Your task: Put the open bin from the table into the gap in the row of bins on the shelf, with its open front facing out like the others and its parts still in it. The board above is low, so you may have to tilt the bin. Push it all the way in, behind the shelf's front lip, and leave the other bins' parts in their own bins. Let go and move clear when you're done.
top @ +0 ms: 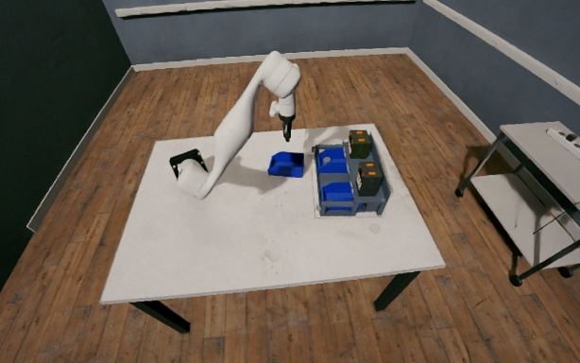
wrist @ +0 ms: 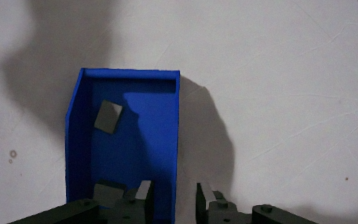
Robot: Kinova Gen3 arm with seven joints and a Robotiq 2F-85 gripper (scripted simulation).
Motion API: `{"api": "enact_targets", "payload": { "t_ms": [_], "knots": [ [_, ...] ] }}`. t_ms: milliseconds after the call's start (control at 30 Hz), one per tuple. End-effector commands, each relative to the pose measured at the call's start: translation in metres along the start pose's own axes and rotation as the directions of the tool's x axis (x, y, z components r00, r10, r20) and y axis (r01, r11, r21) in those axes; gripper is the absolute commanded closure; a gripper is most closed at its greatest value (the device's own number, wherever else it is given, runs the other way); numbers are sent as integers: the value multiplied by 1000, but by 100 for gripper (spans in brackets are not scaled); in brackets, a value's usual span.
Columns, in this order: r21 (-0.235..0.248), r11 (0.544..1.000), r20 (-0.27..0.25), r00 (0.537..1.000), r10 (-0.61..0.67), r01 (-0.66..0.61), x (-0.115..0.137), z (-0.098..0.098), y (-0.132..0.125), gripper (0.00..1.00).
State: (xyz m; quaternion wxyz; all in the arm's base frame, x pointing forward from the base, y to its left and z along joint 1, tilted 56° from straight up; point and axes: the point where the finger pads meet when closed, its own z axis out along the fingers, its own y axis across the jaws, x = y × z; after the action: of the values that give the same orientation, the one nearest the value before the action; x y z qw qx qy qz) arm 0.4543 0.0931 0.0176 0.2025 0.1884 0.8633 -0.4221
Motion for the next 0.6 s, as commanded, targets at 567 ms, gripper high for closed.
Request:
{"api": "enact_targets", "payload": {
  "t_ms": [567],
  "knots": [
    [-2, 1000, 1, 1000, 0, 0, 0, 29, 1, 65]
  ]
}}
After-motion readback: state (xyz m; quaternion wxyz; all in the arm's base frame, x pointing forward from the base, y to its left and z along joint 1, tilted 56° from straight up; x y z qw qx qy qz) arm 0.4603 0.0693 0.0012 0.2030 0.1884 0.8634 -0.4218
